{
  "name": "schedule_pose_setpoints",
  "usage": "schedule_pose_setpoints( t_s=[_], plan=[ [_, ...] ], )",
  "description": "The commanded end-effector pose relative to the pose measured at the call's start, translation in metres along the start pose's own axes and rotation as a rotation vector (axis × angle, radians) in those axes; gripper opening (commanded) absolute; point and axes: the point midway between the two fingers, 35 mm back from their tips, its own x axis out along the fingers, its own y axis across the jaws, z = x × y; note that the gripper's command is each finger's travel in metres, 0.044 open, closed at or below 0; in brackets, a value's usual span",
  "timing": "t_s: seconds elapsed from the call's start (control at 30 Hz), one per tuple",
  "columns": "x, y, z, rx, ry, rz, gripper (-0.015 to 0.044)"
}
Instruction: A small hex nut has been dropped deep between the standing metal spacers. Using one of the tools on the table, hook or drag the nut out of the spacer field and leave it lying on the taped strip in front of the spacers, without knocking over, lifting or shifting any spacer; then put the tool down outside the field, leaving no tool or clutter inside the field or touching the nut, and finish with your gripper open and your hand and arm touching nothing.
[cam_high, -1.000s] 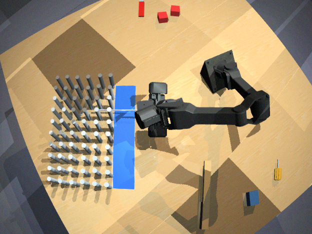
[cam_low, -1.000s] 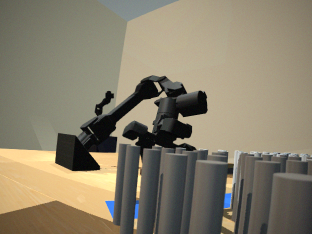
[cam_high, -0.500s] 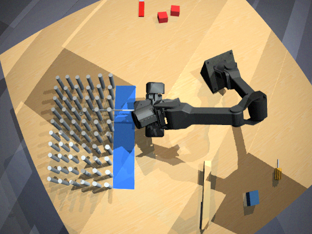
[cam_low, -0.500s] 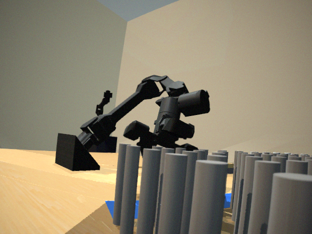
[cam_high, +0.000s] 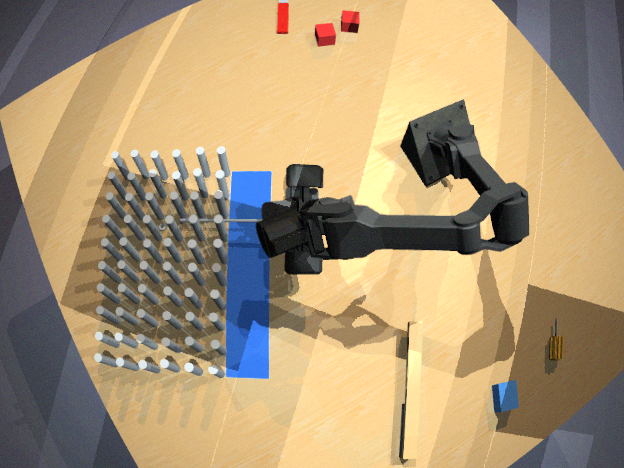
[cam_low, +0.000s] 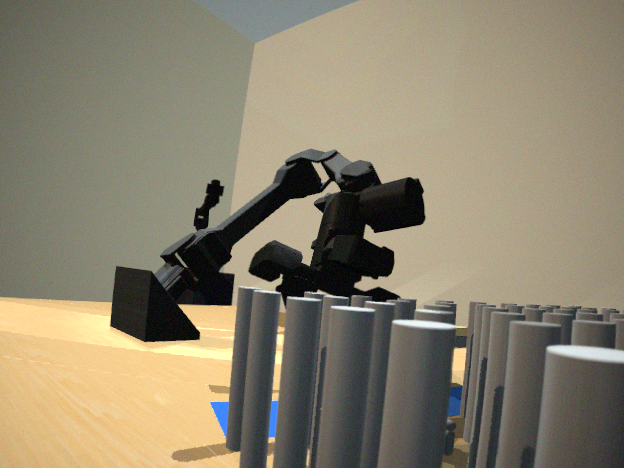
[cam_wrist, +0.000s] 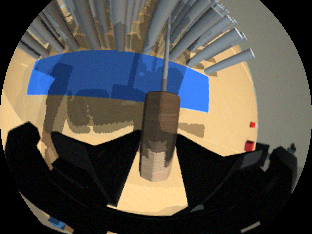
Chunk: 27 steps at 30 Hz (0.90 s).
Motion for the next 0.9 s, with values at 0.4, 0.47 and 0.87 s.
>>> schedule_pose_setpoints(
  t_s=[0.4,0.47,0.87],
  plan=[
    [0.000,0.002,0.013,-0.006,-0.011,0.006,0.0000],
    [0.001,0.002,0.015,-0.006,-0.011,0.006,0.0000],
    [0.003,0.002,0.022,-0.006,-0.012,0.006,0.0000]
  ],
)
